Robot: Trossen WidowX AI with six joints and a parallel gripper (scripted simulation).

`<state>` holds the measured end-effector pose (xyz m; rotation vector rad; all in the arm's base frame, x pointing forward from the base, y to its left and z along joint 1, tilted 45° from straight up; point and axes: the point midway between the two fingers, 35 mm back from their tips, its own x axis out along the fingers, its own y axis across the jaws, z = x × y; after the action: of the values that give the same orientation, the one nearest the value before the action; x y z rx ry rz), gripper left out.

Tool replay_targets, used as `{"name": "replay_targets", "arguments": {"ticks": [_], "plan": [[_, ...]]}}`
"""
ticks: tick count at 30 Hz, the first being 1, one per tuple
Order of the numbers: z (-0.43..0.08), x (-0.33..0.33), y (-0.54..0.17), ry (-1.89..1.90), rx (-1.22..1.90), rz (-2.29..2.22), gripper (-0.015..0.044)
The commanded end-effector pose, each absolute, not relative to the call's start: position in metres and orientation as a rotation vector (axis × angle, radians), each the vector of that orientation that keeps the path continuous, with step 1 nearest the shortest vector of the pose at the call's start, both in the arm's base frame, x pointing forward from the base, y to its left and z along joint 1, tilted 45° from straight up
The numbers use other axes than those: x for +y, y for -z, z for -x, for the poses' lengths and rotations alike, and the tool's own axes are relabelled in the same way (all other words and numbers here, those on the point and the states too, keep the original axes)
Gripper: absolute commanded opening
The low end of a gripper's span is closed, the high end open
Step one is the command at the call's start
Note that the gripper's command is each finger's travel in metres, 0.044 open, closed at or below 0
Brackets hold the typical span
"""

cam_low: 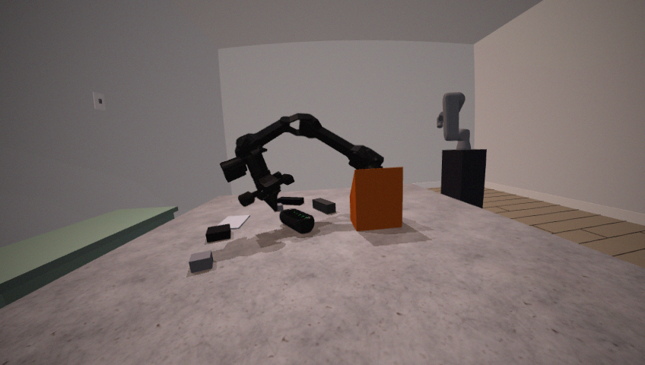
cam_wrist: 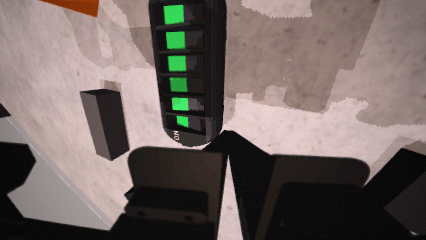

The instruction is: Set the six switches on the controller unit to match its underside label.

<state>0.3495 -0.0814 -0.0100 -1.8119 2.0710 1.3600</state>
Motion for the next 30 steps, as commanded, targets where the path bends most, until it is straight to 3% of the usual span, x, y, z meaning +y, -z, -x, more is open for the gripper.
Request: {"name": "replay_targets", "arguments": {"ticks": [1,30], "plan": [[-0.351,-0.082,0.01,-1.391,2.071,1.824,0.0],[-0.349,-0.114,0.041,-1.388,2.069,1.825,0.0]]}}
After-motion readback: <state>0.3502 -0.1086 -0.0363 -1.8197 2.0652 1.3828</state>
